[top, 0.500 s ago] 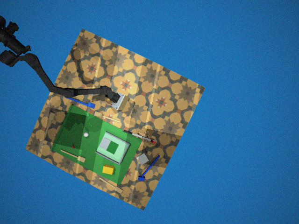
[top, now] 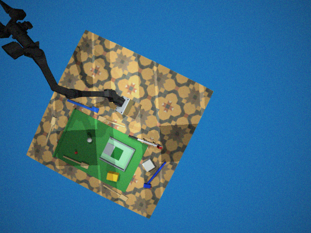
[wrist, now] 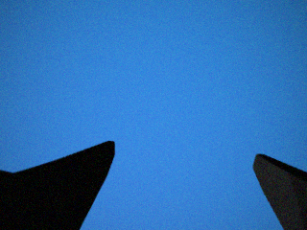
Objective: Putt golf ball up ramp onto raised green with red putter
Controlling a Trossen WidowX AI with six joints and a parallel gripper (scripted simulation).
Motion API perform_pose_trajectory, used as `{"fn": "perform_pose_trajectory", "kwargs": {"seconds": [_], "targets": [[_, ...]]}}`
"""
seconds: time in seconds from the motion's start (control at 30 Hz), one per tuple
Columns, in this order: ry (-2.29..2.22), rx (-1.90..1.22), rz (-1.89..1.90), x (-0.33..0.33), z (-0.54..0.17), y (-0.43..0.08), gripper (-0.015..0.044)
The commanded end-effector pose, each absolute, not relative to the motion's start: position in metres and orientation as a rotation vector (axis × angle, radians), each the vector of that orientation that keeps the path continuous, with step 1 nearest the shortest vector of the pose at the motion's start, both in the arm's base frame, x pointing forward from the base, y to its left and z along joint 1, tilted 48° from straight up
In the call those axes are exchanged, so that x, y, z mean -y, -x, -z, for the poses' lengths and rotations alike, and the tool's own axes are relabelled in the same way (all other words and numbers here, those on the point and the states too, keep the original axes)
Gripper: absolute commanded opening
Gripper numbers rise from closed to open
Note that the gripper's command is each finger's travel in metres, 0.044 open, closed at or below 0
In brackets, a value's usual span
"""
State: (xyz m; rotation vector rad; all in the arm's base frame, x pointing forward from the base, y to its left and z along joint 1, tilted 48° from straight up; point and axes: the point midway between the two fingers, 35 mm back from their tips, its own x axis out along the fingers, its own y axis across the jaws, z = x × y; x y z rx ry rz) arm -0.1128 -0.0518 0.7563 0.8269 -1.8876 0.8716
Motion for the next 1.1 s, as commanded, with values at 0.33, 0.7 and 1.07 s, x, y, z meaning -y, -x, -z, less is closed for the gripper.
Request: {"fn": "perform_pose_trajectory", "kwargs": {"seconds": [0.33, 0.7, 1.07], "targets": [[-1.396, 1.914, -1.445, 0.167, -0.708, 0.158, 0.044], [-1.841, 1.876, -1.846, 0.268, -0.66, 0.132, 0.044], [-2.297, 1.819, -2.2, 0.356, -0.602, 0.054, 0.044]]}}
